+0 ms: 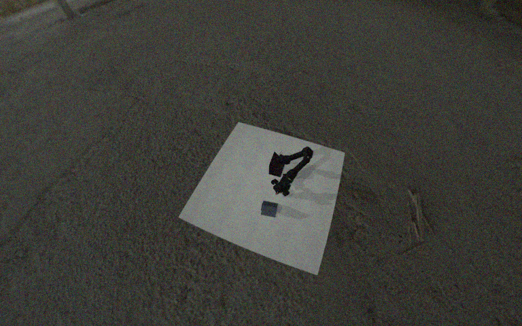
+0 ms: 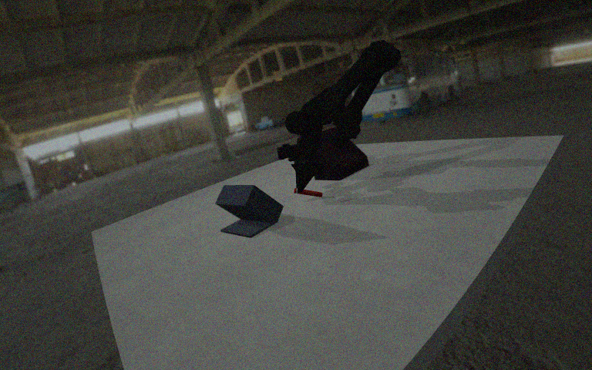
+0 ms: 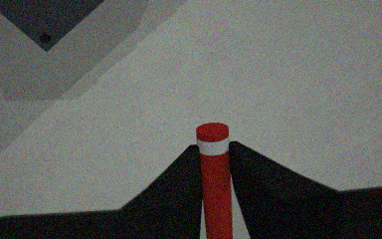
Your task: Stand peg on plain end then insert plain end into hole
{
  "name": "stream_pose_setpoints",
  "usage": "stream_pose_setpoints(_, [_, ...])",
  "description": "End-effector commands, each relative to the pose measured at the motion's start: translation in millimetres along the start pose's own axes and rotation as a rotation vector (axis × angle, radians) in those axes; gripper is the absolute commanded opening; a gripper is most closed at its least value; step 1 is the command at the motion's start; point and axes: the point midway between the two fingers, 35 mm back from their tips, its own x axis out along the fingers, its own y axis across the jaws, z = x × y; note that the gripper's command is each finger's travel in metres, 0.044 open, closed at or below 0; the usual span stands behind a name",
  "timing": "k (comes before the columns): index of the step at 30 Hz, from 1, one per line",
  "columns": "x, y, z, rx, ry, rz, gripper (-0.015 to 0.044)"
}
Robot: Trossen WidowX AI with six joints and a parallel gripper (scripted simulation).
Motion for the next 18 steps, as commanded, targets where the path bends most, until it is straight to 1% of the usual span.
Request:
stream_pose_setpoints(1, [-3.0,-0.5,-1.2,0.004,-0.039,0.001,0.0051])
stream_pose_setpoints(18, [-12.4,-0.4,-7.6,0.006,-0.187,0.001,0.0051])
